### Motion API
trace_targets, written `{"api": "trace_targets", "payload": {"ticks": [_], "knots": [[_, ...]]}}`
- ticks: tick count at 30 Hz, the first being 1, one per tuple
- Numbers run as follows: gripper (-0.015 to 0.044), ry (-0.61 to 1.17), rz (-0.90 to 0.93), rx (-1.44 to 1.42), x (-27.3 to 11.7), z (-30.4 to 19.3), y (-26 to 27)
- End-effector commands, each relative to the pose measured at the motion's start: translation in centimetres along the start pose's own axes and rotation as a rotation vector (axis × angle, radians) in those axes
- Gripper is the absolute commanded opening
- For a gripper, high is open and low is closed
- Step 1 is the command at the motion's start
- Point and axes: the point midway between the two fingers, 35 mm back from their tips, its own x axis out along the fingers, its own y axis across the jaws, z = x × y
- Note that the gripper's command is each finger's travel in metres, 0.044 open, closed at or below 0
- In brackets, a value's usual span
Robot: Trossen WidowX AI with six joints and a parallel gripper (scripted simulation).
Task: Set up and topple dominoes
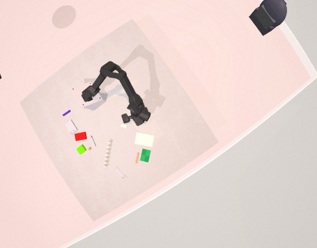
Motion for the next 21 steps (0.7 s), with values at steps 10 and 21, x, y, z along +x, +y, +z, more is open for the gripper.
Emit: {"api": "trace_targets", "payload": {"ticks": [10,21], "knots": [[0.0440,0.188,0.180,0.036,-3.1,-0.6,1.3],[0.0440,0.189,0.184,0.037,2.5,-1.7,2.4]]}}
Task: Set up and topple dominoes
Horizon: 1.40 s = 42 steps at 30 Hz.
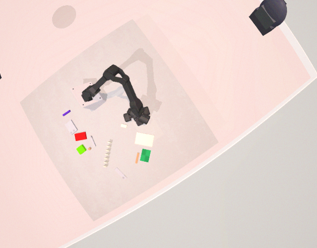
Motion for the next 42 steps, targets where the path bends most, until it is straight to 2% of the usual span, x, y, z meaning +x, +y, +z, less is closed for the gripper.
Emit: {"api": "trace_targets", "payload": {"ticks": [1,10,23,33,35,40,42], "knots": [[0.0440,-0.018,0.009,0.002,0.1,0.3,0.2],[0.0440,-0.017,0.010,0.002,1.3,0.3,0.2],[0.0107,-0.017,0.010,0.002,1.3,0.3,0.2],[0.0107,-0.017,0.010,0.002,1.1,0.4,0.2],[0.0107,-0.019,0.004,0.000,-1.0,0.8,0.2],[0.0107,-0.018,0.001,-0.003,-9.8,0.6,0.1],[0.0107,-0.017,0.004,-0.002,-11.9,0.2,0.1]]}}
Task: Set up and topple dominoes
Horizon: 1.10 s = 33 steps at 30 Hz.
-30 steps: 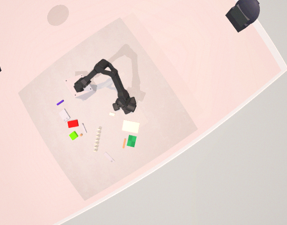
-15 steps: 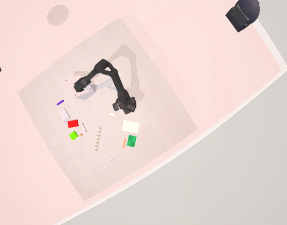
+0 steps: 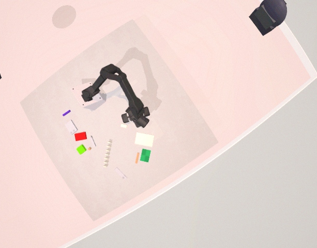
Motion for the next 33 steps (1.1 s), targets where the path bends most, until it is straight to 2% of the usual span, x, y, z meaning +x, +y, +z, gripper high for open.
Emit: {"api": "trace_targets", "payload": {"ticks": [1,6,8,15,23,28,33], "knots": [[0.0107,-0.007,0.017,-0.012,-5.4,-0.8,0.2],[0.0107,-0.008,0.016,-0.006,-5.3,-0.5,0.0],[0.0107,-0.016,0.005,0.038,-5.3,1.2,-1.9],[0.0107,-0.033,-0.025,0.268,-5.4,7.9,-13.2],[0.0107,-0.019,-0.003,0.501,-5.4,9.9,-26.2],[0.0107,-0.015,0.003,0.515,-5.1,9.9,-27.2],[0.0107,-0.018,0.001,0.516,-2.0,10.5,-27.2]]}}
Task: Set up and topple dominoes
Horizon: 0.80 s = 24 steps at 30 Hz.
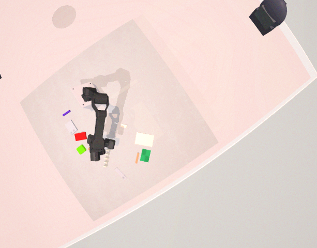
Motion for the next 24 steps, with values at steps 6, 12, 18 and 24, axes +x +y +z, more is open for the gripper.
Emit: {"api": "trace_targets", "payload": {"ticks": [6,12,18,24], "knots": [[0.0107,0.014,-0.004,0.004,6.2,0.0,0.0],[0.0107,0.020,-0.005,-0.002,10.1,-0.5,-0.2],[0.0107,0.021,0.003,0.006,11.9,-0.8,-0.1],[0.0107,0.021,0.003,0.006,11.9,-0.8,-0.1]]}}
